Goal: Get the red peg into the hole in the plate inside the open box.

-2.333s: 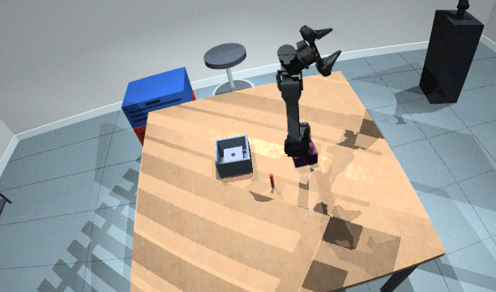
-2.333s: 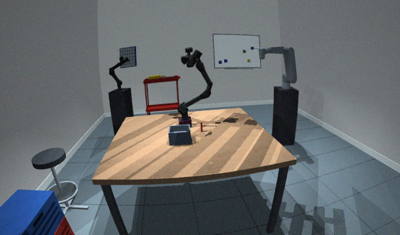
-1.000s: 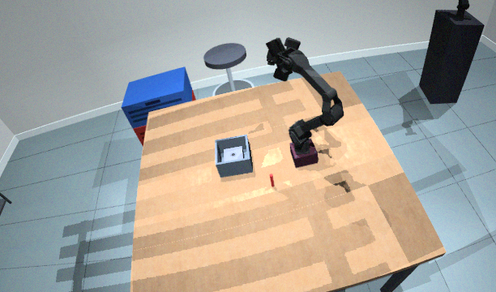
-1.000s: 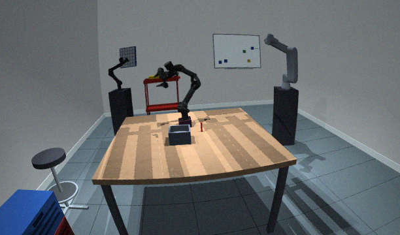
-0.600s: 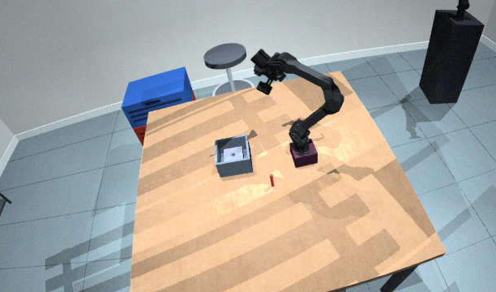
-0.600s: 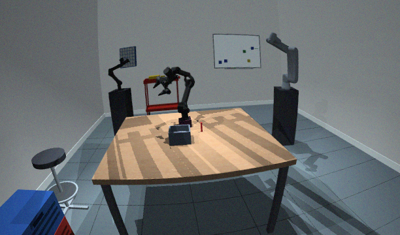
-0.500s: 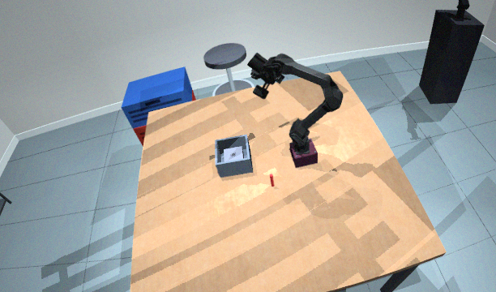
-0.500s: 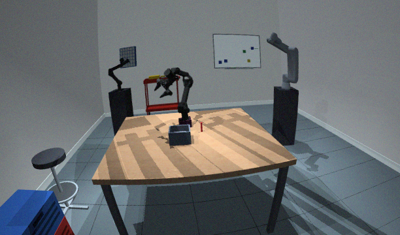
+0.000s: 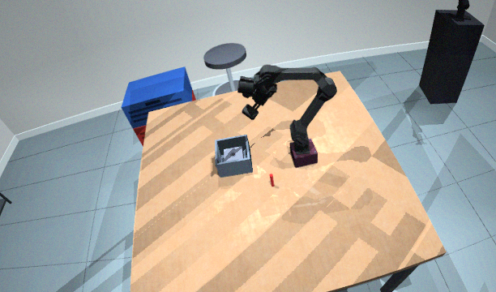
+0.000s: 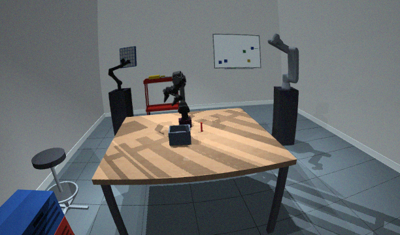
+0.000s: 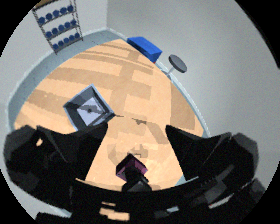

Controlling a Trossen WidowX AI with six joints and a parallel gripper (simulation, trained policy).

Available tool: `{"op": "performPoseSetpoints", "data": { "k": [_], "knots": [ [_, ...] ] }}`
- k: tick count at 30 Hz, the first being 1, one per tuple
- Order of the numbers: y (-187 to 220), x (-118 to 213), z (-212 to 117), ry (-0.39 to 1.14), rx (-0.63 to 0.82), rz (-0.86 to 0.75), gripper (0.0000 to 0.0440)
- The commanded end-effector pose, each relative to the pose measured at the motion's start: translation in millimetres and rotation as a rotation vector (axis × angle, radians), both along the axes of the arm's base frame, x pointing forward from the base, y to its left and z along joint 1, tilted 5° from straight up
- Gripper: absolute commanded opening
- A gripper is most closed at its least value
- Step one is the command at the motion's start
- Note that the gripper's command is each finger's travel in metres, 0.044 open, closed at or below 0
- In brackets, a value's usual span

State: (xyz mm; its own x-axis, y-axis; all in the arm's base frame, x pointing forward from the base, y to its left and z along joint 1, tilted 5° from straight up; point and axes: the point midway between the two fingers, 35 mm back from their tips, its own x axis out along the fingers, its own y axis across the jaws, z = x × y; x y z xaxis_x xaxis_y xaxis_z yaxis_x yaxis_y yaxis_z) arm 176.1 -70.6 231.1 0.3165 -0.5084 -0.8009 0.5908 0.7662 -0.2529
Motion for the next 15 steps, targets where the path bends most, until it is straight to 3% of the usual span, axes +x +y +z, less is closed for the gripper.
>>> {"op": "performPoseSetpoints", "data": {
  "k": [1,15],
  "knots": [
    [19.8,2.0,-16.4,0.017,0.076,-0.011,0.0440],
    [96.1,-9.5,-74.6,0.133,0.303,-0.144,0.0440]
  ]
}}
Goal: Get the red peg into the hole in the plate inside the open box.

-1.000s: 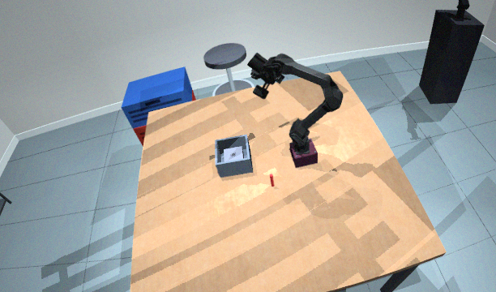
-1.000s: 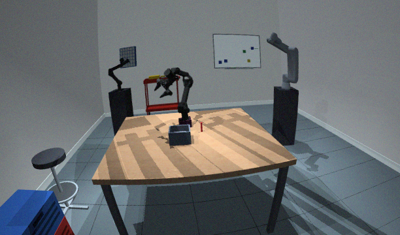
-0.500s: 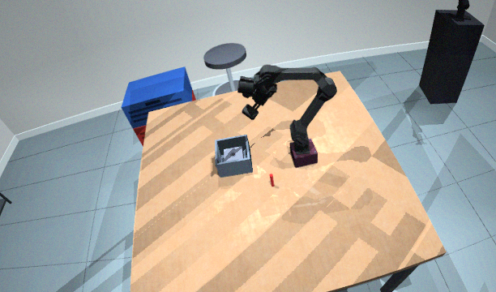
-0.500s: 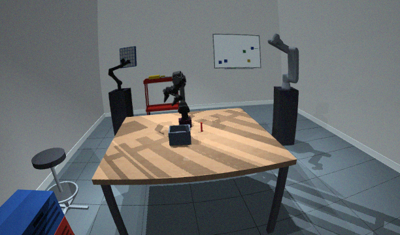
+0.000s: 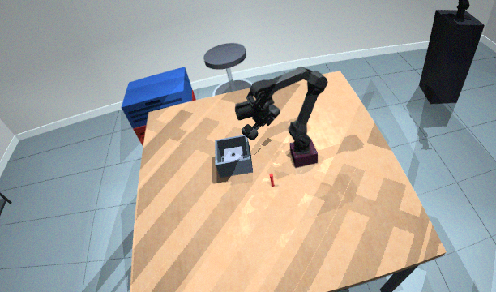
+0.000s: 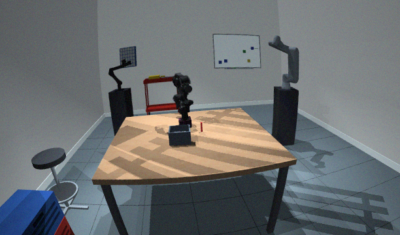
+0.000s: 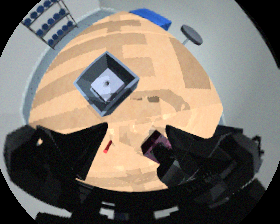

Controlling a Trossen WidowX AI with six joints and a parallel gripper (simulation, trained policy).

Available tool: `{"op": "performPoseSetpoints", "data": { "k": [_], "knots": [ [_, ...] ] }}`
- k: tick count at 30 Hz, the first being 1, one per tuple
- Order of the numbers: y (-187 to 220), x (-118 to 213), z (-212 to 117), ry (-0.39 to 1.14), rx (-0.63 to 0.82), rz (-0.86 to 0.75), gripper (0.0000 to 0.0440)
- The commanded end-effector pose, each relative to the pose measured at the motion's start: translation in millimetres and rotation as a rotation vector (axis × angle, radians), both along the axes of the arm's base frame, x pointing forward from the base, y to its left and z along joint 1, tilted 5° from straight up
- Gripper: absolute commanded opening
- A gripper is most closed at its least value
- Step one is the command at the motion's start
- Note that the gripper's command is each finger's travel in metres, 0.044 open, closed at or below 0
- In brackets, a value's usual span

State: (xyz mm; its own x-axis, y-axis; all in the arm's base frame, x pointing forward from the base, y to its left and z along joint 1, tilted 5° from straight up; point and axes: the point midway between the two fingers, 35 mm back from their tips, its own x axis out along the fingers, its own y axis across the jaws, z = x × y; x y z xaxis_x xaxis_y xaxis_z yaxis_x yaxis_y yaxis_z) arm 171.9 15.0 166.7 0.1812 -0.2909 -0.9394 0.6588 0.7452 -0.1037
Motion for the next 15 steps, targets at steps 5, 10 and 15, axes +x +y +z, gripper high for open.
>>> {"op": "performPoseSetpoints", "data": {
  "k": [5,10,15],
  "knots": [
    [32.1,-12.7,-29.4,0.085,0.065,-0.094,0.0440],
    [50.5,-17.9,-47.9,0.122,0.092,-0.164,0.0440],
    [66.4,-19.2,-66.0,0.141,0.116,-0.226,0.0440]
  ]
}}
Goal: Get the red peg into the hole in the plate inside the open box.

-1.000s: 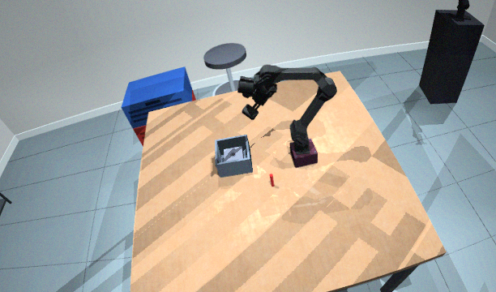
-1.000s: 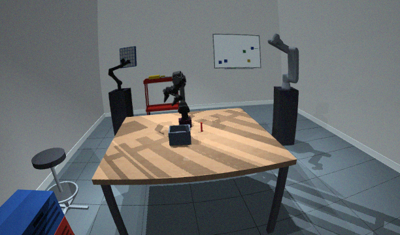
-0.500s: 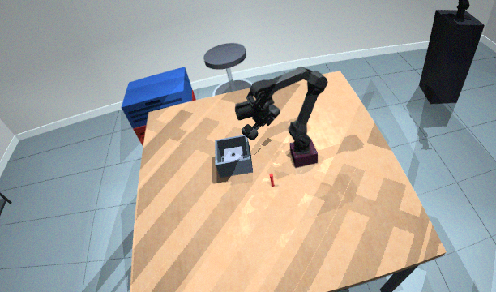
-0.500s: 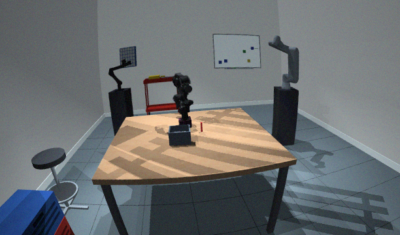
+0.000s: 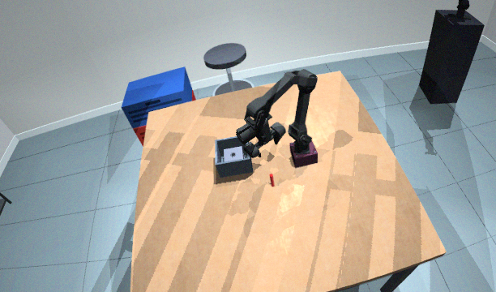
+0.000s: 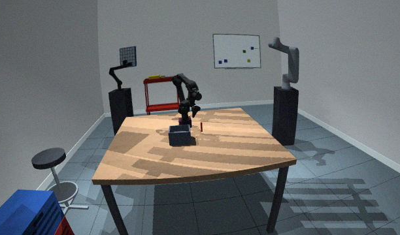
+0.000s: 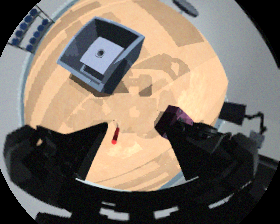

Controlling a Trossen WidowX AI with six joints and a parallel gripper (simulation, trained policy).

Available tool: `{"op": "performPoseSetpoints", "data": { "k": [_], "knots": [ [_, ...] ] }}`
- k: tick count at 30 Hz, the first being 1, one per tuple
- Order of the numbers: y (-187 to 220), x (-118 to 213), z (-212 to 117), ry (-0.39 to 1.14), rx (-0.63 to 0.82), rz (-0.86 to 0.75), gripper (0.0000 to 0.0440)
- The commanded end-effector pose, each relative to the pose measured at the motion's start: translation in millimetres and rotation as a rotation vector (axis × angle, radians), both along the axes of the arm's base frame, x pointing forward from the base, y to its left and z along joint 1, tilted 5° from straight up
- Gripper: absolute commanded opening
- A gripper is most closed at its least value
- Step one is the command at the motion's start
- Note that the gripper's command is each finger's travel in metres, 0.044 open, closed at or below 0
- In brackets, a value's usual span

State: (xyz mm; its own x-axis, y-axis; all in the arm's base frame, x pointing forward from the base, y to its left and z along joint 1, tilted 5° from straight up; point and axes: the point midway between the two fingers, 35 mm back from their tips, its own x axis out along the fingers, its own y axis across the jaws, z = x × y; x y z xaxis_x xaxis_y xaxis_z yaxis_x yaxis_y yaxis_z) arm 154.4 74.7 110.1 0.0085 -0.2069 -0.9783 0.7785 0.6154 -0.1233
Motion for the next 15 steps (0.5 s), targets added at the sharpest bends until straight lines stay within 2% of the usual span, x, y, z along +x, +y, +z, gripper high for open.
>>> {"op": "performPoseSetpoints", "data": {
  "k": [1,15],
  "knots": [
    [9.6,-1.6,-13.1,0.016,0.014,-0.040,0.0440],
    [45.3,8.7,-72.5,-0.018,0.110,-0.120,0.0440]
  ]
}}
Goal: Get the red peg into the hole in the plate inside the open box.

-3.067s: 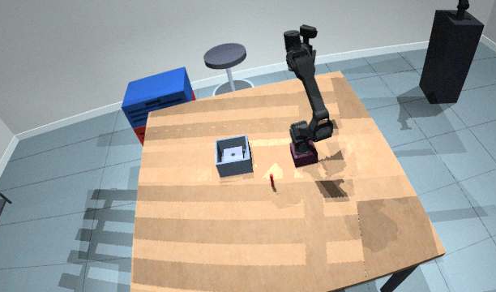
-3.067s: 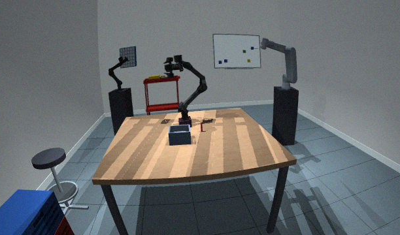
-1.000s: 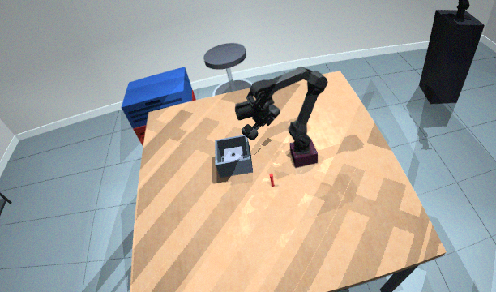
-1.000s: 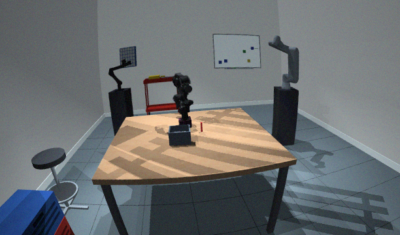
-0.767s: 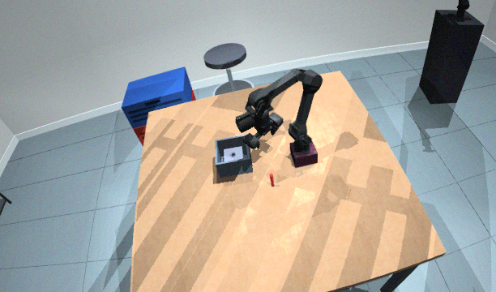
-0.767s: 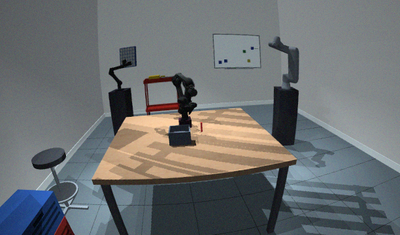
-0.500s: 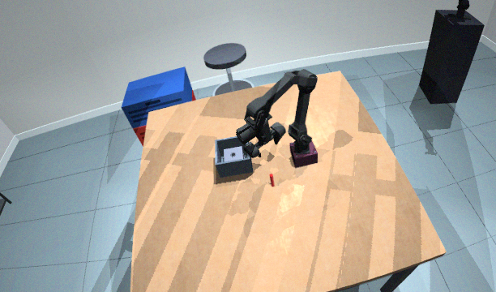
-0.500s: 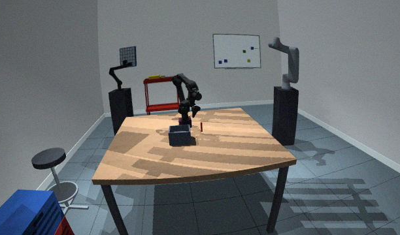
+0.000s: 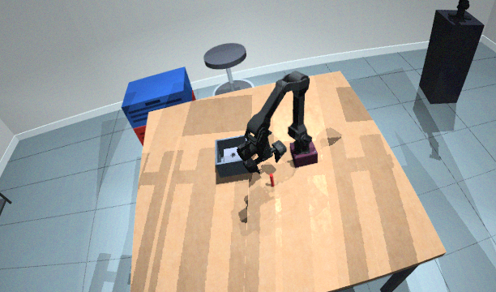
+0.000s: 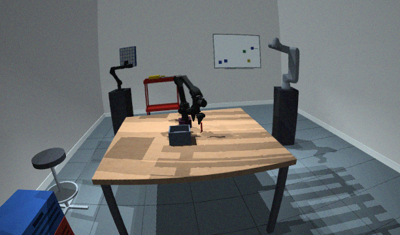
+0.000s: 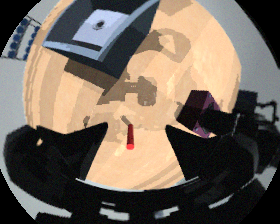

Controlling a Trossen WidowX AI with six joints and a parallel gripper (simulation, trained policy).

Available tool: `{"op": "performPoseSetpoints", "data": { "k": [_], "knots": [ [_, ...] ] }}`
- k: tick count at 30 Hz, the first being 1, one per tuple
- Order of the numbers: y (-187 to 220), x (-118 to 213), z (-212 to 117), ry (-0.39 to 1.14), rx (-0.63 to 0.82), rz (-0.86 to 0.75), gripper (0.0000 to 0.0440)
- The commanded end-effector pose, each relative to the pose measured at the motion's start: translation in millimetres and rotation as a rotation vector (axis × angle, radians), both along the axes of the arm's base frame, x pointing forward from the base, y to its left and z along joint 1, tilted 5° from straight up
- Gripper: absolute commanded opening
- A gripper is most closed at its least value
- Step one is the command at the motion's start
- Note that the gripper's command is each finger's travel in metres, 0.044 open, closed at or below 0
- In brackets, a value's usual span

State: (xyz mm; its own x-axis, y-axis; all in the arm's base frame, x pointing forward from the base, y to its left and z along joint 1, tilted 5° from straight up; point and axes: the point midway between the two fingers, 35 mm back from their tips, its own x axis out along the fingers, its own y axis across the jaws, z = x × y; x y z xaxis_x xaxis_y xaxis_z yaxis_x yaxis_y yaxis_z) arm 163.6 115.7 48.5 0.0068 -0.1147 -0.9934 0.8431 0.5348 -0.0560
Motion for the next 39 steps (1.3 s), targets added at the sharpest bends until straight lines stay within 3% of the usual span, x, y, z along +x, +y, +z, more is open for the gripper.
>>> {"op": "performPoseSetpoints", "data": {
  "k": [1,10,14,27,39],
  "knots": [
    [6.3,0.1,-15.3,-0.008,0.023,-0.013,0.0440],
    [17.8,-1.7,-46.3,-0.029,0.076,-0.042,0.0412],
    [18.5,-6.6,-54.7,-0.010,0.085,-0.060,0.0330],
    [22.4,-8.0,-55.8,0.067,0.143,-0.055,0.0000],
    [14.2,7.3,-20.5,-0.034,0.112,0.049,0.0001]
  ]
}}
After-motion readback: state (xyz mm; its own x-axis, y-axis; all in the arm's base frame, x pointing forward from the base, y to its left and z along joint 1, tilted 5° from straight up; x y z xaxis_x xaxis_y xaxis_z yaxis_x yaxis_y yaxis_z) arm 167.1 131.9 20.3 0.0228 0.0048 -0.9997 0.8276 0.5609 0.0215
